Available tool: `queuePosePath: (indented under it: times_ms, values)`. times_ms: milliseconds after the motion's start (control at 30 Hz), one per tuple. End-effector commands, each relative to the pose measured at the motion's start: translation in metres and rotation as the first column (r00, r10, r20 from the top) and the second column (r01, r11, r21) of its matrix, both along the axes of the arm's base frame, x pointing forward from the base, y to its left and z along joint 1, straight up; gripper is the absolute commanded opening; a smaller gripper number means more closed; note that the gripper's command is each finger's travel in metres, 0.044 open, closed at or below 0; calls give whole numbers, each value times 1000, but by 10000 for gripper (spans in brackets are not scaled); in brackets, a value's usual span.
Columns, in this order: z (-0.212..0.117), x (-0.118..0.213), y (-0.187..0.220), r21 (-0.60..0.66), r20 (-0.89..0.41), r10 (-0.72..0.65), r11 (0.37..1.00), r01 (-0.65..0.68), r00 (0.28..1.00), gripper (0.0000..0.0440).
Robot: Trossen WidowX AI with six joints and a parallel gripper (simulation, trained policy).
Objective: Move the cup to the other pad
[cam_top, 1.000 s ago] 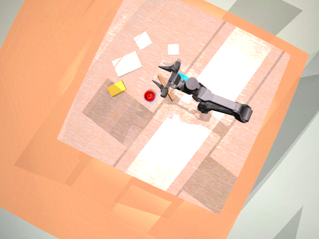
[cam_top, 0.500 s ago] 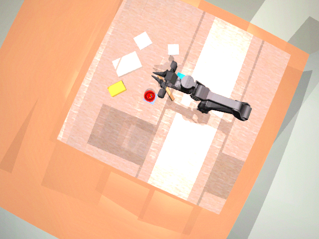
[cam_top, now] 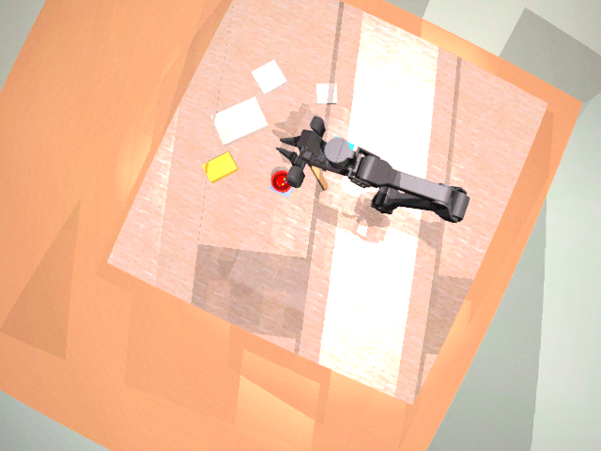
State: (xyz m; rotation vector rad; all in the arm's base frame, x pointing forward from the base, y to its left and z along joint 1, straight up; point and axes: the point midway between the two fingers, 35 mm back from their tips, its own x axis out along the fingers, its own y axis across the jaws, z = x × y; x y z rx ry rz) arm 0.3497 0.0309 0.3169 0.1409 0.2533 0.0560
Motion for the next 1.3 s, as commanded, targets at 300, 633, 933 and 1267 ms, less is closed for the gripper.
queuePosePath:
  times_ms: [300, 633, 933, 1267]
  values:
    - [-3, 12, 17, 117, -162, 13, 993, 6, 987, 113]
    - [-4, 17, 30, 205, -288, 14, 977, 48, 957, 126]
    - [-8, 20, 40, 273, -404, 8, 955, 112, 915, 133]
    - [-16, 22, 51, 320, -531, -5, 925, 206, 847, 136]
